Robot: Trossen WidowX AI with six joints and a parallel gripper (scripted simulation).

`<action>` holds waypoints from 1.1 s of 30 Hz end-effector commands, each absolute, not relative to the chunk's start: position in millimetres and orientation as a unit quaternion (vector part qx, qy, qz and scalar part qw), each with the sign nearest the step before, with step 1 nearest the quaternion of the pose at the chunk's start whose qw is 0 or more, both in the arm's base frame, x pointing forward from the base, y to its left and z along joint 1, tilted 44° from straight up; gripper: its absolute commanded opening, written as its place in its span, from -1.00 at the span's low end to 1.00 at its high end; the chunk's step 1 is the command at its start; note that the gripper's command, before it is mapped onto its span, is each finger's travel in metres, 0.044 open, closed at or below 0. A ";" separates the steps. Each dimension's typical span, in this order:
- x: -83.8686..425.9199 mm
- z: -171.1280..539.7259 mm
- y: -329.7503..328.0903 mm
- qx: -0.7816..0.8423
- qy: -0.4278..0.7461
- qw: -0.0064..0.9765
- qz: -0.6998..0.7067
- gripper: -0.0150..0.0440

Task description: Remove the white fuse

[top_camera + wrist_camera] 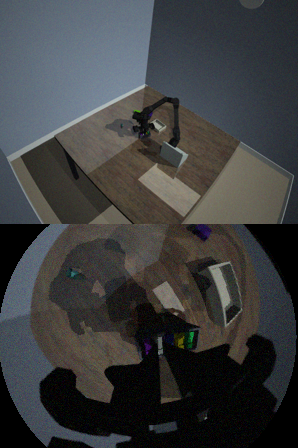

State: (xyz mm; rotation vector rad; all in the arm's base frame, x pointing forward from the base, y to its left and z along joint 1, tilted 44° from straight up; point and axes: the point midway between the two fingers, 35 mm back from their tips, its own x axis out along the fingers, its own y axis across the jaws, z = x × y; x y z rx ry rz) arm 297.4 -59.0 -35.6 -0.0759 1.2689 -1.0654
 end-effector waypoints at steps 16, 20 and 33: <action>298.9 -28.8 -52.4 -0.034 0.564 0.676 -0.473 -0.49; 299.1 -27.4 -51.0 -0.034 0.564 0.676 -0.473 -0.49; 299.9 -22.8 -46.7 -0.034 0.564 0.676 -0.473 -0.49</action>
